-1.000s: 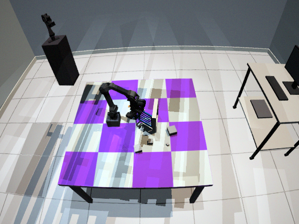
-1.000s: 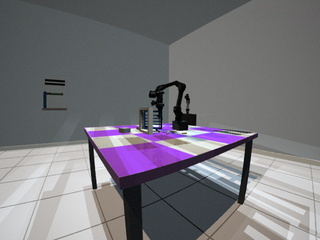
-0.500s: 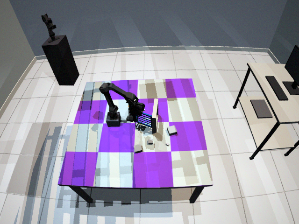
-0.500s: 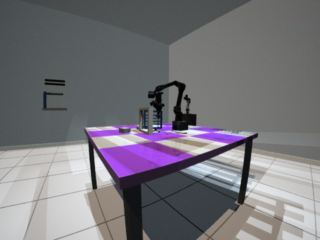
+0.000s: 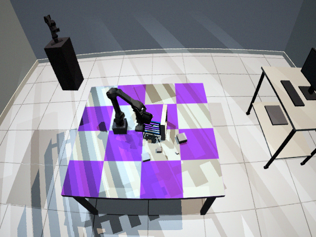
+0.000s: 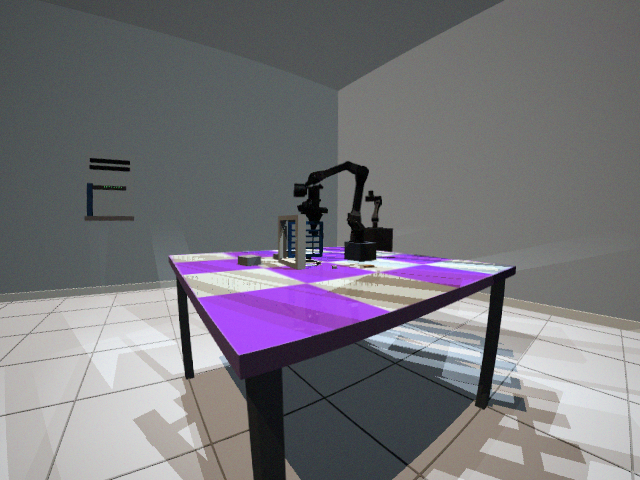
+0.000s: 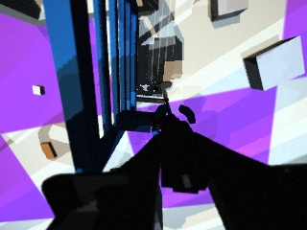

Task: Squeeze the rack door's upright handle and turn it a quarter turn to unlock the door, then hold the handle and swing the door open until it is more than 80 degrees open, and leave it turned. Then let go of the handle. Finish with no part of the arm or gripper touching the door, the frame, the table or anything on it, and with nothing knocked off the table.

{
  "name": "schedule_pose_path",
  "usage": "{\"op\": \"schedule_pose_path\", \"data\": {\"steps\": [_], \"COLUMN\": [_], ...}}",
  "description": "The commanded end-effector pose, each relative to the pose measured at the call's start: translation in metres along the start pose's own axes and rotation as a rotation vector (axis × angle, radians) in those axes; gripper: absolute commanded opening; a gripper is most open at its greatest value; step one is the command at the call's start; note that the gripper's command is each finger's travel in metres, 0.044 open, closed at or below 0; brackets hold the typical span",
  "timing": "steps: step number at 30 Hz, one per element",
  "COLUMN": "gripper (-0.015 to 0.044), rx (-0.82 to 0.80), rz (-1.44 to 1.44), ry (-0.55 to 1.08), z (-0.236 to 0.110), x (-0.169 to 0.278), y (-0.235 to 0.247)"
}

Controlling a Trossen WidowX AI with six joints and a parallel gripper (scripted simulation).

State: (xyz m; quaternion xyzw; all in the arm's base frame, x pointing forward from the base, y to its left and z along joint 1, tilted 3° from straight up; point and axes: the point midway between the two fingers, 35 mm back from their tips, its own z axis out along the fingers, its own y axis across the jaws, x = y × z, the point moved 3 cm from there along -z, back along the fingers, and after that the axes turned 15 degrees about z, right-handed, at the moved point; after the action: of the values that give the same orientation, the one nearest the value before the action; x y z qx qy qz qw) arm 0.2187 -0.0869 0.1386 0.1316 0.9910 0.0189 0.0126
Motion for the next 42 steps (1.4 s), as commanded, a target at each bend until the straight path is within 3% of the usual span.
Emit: {"op": "schedule_pose_path", "data": {"steps": [1, 23, 33, 42], "gripper": [0.0023, 0.0023, 0.0286, 0.0295], "rx": [0.0, 0.002, 0.002, 0.002], "rz": [-0.072, -0.171, -0.171, -0.171], "ry": [0.001, 0.0, 0.0, 0.0], "z": [0.0, 0.0, 0.0, -0.008], "x": [-0.005, -0.012, -0.012, -0.013], "y": [-0.007, -0.021, -0.021, -0.021]}}
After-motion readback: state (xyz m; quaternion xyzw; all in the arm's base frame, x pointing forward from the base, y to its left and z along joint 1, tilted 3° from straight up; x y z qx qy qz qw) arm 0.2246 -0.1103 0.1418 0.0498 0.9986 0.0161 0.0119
